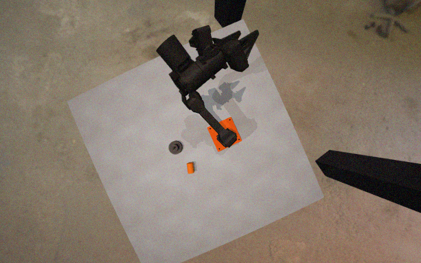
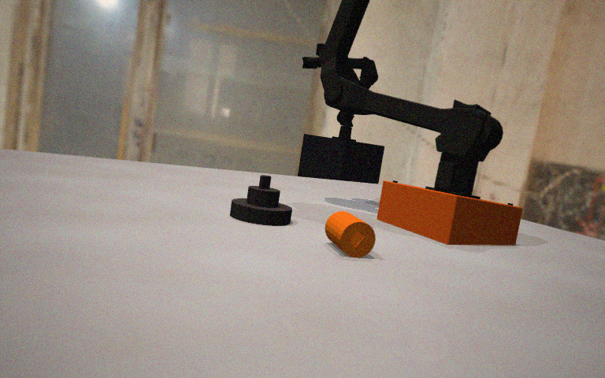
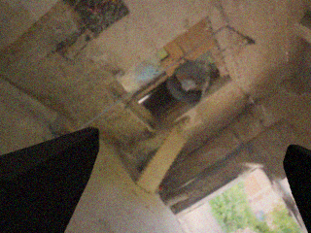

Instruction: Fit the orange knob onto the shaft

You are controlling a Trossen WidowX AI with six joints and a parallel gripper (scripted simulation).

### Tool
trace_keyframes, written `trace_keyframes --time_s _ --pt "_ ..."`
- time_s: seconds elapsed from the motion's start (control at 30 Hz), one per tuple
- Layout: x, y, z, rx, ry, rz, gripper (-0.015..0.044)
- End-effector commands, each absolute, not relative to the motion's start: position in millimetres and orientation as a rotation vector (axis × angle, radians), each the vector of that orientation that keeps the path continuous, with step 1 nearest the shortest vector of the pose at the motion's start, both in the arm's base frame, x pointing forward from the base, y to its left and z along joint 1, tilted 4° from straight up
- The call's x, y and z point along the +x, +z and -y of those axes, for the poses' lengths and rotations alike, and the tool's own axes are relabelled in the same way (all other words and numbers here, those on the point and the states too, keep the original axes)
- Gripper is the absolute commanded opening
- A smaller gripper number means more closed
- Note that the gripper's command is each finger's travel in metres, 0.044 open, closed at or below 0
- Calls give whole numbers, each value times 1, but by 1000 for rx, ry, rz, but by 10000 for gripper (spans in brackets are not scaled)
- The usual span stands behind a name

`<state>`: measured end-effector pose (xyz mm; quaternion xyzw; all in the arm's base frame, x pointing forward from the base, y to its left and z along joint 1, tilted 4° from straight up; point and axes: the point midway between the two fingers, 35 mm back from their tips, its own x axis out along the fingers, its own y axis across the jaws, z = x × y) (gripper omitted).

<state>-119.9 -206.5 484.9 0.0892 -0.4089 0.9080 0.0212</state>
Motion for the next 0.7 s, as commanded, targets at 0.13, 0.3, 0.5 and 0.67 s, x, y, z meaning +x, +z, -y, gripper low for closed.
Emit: trace_keyframes --time_s 0.13,0.3,0.5,0.67 --pt "-137 513 122 253 2682 982 440" --pt "-138 528 46 200 2554 787 440" --pt "-114 529 -66 105 2324 504 440" --pt "-74 513 -148 18 2115 301 440"
